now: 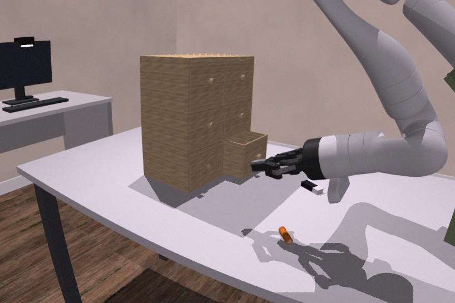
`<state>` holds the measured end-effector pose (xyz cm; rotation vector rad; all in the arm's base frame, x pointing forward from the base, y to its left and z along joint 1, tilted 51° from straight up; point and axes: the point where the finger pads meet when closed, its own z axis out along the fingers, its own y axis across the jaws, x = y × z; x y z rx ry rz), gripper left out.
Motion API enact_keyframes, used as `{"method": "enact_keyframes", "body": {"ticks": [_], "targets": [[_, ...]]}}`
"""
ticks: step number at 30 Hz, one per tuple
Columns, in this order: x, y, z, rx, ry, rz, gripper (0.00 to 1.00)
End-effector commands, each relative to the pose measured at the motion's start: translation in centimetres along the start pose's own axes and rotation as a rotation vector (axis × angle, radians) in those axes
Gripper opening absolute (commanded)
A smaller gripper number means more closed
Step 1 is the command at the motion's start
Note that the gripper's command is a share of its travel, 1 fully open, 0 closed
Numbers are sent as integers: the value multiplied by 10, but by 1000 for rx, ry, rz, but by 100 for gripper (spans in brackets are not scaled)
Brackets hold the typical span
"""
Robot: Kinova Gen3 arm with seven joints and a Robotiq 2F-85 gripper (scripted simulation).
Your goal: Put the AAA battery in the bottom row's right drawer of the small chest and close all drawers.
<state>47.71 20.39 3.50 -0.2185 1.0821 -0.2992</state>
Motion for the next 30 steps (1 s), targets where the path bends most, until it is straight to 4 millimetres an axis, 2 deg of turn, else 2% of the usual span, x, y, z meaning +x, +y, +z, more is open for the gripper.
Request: {"method": "enact_keyframes", "body": {"ticks": [1,30], "targets": [[-1,0,0,0,-1,1,0],[2,-13,5,0,-1,1,0]]}}
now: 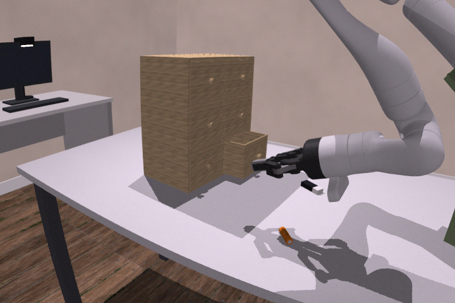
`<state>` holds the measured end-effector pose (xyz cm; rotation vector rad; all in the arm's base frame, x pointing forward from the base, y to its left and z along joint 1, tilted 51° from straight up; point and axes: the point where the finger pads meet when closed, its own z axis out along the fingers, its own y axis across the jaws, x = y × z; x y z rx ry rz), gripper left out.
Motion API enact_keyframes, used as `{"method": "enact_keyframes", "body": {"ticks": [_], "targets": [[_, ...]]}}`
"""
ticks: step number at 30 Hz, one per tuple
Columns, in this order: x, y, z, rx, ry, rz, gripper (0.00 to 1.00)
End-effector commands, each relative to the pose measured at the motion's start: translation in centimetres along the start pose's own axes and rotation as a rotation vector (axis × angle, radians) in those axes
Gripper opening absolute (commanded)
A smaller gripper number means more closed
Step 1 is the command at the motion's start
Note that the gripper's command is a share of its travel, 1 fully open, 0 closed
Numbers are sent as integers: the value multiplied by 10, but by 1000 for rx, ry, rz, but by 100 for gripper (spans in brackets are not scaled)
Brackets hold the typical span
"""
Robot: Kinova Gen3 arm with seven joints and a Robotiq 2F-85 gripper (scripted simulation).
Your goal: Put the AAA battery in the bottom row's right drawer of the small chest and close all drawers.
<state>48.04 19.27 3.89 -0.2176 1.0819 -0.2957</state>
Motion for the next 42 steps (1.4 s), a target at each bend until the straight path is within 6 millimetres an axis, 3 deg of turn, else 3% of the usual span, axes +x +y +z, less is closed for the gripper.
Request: {"method": "enact_keyframes", "body": {"ticks": [1,29,42], "targets": [[0,-3,1,1,0,-3,0],[7,-37,13,1,0,-3,0],[13,-63,23,1,0,-3,0]]}}
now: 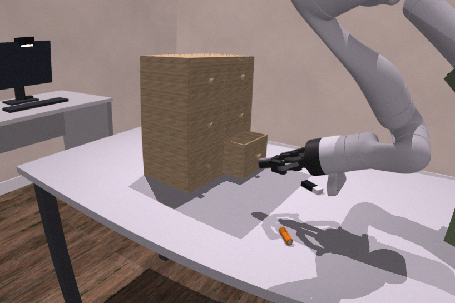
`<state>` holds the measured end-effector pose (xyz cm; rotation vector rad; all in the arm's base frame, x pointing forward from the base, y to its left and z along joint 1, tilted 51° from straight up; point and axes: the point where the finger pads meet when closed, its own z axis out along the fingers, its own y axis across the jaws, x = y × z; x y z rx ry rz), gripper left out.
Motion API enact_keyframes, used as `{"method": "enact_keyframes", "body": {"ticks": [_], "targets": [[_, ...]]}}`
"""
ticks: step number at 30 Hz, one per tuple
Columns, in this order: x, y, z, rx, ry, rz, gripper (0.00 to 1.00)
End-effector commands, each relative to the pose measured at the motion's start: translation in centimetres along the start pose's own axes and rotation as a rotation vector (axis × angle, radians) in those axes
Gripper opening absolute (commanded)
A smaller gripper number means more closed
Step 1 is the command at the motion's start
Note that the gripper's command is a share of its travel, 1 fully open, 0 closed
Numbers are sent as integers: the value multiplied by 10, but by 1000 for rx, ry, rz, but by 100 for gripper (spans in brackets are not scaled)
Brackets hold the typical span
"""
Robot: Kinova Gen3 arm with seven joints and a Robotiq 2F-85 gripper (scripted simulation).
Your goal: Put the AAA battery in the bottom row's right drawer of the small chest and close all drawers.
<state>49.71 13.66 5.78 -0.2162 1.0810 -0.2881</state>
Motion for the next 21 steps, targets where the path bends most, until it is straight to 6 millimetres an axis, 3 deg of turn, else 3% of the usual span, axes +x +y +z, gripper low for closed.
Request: {"method": "enact_keyframes", "body": {"ticks": [1,21], "targets": [[3,-8,2,3,2,-9,0],[9,-43,14,3,2,-9,0]]}}
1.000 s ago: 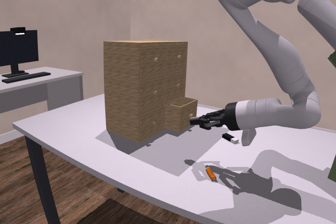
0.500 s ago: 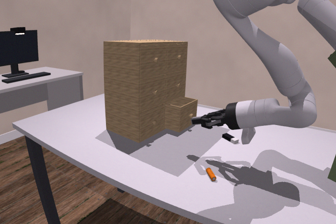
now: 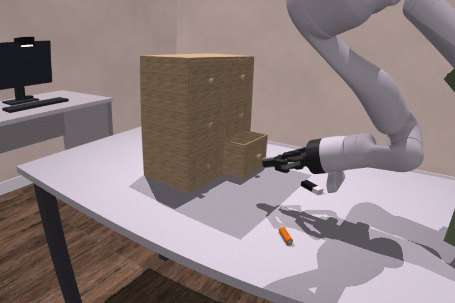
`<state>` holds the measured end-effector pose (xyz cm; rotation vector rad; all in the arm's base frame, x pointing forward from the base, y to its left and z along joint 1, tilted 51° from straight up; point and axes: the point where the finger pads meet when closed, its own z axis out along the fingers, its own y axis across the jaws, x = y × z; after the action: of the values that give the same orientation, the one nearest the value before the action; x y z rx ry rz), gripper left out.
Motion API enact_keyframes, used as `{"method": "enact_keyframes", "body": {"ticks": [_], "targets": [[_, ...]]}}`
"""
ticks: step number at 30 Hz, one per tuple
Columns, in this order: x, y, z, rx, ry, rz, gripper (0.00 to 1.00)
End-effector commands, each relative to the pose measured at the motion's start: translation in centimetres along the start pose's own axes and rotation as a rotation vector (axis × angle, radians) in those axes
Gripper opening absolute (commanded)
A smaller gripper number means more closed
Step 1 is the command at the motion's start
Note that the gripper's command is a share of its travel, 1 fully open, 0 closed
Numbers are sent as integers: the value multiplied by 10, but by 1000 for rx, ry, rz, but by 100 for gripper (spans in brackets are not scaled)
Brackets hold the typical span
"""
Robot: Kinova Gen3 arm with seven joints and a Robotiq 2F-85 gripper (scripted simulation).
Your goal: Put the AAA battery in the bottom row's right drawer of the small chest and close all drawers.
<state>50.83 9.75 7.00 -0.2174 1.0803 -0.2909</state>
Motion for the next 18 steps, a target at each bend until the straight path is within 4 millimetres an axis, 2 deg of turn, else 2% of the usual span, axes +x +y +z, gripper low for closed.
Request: {"method": "enact_keyframes", "body": {"ticks": [1,18], "targets": [[2,-6,1,2,2,-7,0],[8,-37,12,2,2,-7,0]]}}
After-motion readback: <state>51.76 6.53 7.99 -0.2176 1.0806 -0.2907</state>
